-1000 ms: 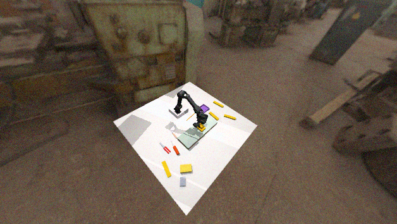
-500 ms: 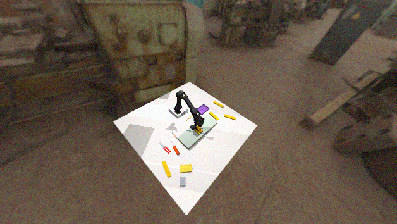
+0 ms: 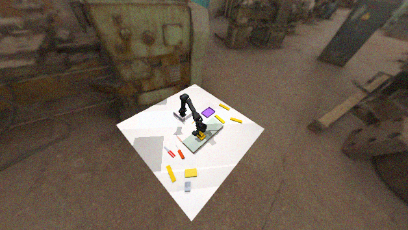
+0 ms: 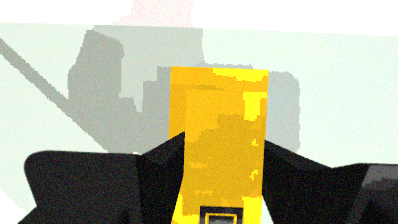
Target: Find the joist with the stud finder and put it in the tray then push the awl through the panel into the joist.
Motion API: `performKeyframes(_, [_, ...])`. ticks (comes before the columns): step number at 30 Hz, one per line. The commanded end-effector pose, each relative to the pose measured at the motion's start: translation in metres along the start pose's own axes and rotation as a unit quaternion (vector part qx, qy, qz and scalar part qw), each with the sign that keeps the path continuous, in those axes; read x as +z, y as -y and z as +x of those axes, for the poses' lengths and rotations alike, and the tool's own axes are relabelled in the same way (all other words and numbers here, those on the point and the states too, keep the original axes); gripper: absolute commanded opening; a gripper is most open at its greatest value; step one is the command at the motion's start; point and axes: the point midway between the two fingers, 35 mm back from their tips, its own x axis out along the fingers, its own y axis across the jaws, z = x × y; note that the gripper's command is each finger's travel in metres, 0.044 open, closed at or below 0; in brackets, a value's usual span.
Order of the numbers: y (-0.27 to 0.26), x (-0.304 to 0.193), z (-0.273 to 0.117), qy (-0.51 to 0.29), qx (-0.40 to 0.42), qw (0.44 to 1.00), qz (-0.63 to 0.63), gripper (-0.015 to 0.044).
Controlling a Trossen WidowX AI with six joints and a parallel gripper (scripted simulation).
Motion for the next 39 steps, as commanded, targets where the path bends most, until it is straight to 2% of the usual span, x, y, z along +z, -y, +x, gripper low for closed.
performKeyframes(1, [0.018,0.000,0.000,-0.001,-0.004,1.000,0.002,0.0000])
performKeyframes(39, [0.137,0.000,-0.002,-0.001,-0.009,1.000,0.001,0.0000])
